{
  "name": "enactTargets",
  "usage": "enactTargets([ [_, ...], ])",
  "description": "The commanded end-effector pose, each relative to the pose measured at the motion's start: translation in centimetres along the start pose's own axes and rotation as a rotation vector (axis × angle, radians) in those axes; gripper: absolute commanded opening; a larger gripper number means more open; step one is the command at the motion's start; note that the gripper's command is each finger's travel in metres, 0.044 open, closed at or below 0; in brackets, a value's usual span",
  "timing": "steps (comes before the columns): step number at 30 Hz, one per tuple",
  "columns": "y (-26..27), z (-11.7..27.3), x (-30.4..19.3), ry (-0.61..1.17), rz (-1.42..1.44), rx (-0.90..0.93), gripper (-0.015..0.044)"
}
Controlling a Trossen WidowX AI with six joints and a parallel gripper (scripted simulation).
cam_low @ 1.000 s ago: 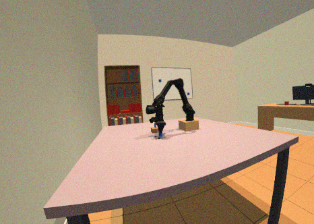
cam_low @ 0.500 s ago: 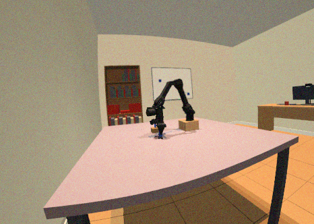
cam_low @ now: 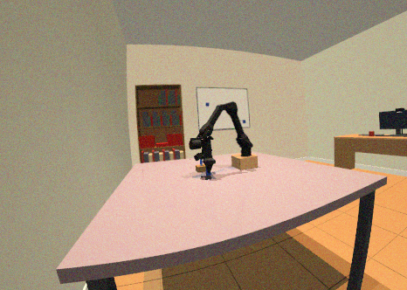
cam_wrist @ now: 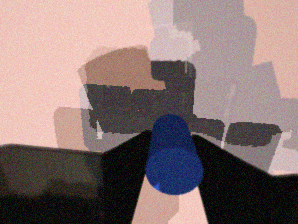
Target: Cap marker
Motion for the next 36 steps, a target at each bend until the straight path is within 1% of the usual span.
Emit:
enactTargets([
  [1, 0.0, 1.6, 0.1, -0.013, -0.003, 0.001, 0.0000],
  [11, 0.0, 5.0, 0.0, -0.013, -0.003, 0.001, 0.0000],
  [15, -0.2, 5.3, 0.0, -0.013, -0.003, 0.000, 0.0000],
  [36, -7.1, 7.6, 1.5, -0.013, -0.003, -0.007, 0.0000],
])
Point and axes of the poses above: the point midway between the two fingers, 35 mm back from their tips, its own z axis back along the fingers, its own y axis across the jaws, x = y × z, the point moved 10 cm from there along z, back along the fingers, and after that the axes turned 4 degrees about z, right-handed, at the moved point
